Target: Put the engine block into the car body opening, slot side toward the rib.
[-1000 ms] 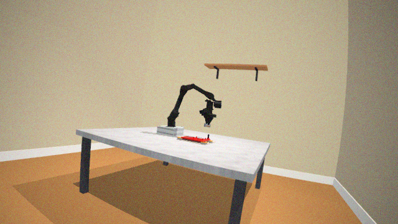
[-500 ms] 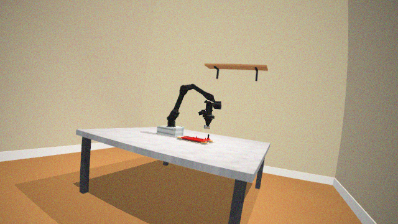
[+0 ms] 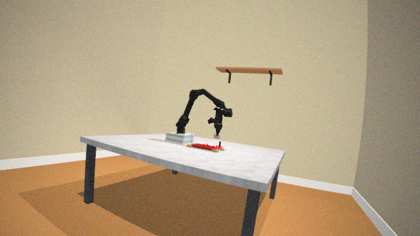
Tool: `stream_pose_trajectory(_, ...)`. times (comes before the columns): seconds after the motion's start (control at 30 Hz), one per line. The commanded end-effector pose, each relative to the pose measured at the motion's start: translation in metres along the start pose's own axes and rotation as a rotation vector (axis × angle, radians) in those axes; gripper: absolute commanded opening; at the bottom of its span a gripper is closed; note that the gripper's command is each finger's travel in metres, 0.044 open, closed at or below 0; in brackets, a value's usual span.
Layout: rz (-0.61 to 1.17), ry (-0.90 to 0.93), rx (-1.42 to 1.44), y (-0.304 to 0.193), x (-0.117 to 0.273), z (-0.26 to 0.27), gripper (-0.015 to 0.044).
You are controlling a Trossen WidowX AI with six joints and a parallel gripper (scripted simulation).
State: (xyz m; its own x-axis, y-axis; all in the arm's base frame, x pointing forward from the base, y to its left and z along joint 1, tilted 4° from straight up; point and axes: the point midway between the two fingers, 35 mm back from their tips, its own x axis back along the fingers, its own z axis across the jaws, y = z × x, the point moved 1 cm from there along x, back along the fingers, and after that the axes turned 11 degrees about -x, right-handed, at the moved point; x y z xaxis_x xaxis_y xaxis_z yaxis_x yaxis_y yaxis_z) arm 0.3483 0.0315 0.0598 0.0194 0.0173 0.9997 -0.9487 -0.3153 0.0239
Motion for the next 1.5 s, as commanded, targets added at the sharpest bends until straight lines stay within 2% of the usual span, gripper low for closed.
stream_pose_trajectory(0.0,-0.019,0.001,-0.067,0.005,-0.011,0.014,0.0000)
stream_pose_trajectory(0.87,-0.021,0.012,-0.407,0.025,-0.041,0.086,0.0000)
stream_pose_trajectory(1.07,-0.021,0.012,-0.418,0.025,-0.041,0.086,0.0157)
stream_pose_trajectory(1.47,-0.021,0.012,-0.418,0.025,-0.041,0.086,0.0159)
